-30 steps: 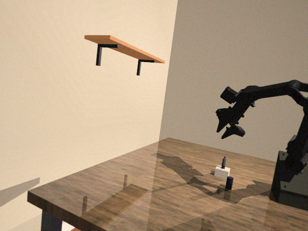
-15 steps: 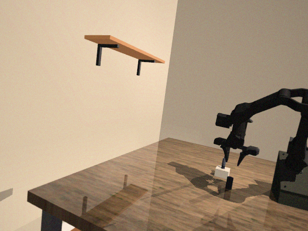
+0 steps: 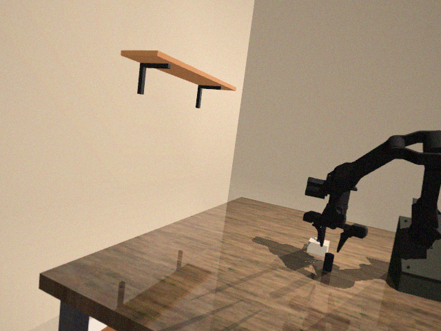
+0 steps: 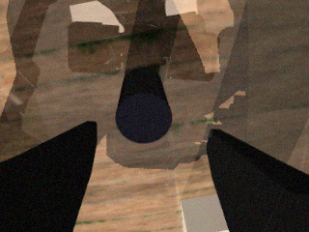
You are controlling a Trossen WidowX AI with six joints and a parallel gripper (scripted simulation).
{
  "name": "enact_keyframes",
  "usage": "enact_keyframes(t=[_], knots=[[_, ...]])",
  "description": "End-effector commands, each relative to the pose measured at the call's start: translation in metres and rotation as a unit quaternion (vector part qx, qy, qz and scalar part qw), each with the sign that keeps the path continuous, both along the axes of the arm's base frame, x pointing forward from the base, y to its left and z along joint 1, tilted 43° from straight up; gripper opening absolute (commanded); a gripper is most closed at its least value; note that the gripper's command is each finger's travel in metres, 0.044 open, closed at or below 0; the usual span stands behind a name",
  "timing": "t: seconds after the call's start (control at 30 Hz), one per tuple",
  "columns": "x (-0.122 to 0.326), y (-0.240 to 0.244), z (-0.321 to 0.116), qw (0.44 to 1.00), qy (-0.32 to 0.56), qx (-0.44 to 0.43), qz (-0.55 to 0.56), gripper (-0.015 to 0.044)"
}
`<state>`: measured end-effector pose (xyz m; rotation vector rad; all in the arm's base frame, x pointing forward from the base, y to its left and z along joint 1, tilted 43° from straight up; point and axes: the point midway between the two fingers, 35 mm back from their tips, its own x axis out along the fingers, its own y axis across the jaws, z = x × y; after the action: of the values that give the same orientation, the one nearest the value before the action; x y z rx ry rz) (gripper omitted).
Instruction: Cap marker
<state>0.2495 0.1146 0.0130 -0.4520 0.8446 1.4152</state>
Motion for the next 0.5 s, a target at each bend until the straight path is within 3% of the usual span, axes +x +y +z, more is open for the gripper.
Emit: enact_keyframes(t=[0.0,0.47], knots=[[-0.003,0.004,-0.005,1.000,0.005,0.002,-0.001,0.0240],[-0.004,0.020,-0.022,1.000,0.005,0.002,-0.001,0.0240]])
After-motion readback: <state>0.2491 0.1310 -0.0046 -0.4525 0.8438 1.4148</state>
